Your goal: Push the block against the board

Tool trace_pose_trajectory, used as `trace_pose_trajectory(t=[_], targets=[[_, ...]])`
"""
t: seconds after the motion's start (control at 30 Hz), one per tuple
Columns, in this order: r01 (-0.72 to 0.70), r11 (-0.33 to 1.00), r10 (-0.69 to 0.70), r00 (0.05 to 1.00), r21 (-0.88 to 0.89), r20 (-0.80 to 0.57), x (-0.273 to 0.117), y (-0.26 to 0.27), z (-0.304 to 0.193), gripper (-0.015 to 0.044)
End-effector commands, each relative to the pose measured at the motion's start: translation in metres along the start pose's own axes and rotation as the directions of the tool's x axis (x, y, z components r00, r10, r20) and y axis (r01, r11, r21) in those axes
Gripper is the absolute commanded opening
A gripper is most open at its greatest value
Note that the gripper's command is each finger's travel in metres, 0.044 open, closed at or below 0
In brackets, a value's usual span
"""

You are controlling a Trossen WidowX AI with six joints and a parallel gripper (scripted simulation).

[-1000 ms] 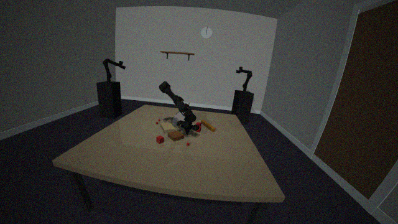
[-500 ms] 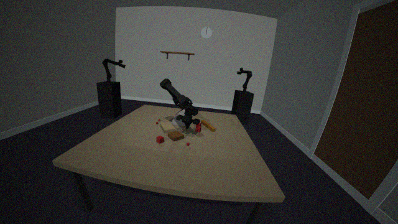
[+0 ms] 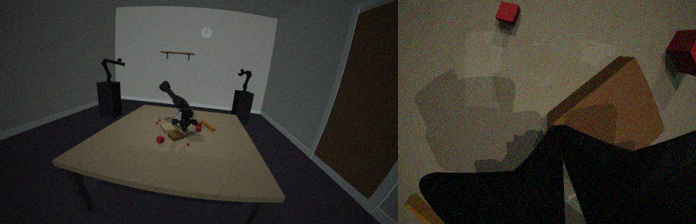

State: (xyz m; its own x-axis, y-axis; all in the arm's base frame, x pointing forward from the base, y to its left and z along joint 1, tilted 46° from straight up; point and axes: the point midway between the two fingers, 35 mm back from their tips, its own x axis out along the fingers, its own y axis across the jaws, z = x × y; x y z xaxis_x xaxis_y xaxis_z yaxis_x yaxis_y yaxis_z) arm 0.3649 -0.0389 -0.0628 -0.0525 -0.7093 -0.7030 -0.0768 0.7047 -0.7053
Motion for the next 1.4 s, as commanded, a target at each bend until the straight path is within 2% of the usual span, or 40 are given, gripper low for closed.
trace_pose_trajectory(t=[0.0,0.47,0.67,0.77,0.83,1.37], targets=[[0.004,0.993,-0.003,1.000,-0.117,0.007,-0.001,-0.011,0.016,0.0000],[0.012,0.841,-0.010,1.000,-0.540,0.007,0.000,-0.051,0.059,0.0000],[0.012,0.838,-0.010,1.000,-0.545,0.007,0.003,-0.052,0.059,0.0000],[0.013,0.838,-0.011,1.000,-0.545,0.006,0.043,-0.053,0.060,0.0000],[0.014,0.838,-0.013,1.000,-0.545,0.006,0.056,-0.053,0.059,0.0000],[0.014,0.838,-0.012,1.000,-0.546,0.006,0.056,-0.062,0.048,0.0000]])
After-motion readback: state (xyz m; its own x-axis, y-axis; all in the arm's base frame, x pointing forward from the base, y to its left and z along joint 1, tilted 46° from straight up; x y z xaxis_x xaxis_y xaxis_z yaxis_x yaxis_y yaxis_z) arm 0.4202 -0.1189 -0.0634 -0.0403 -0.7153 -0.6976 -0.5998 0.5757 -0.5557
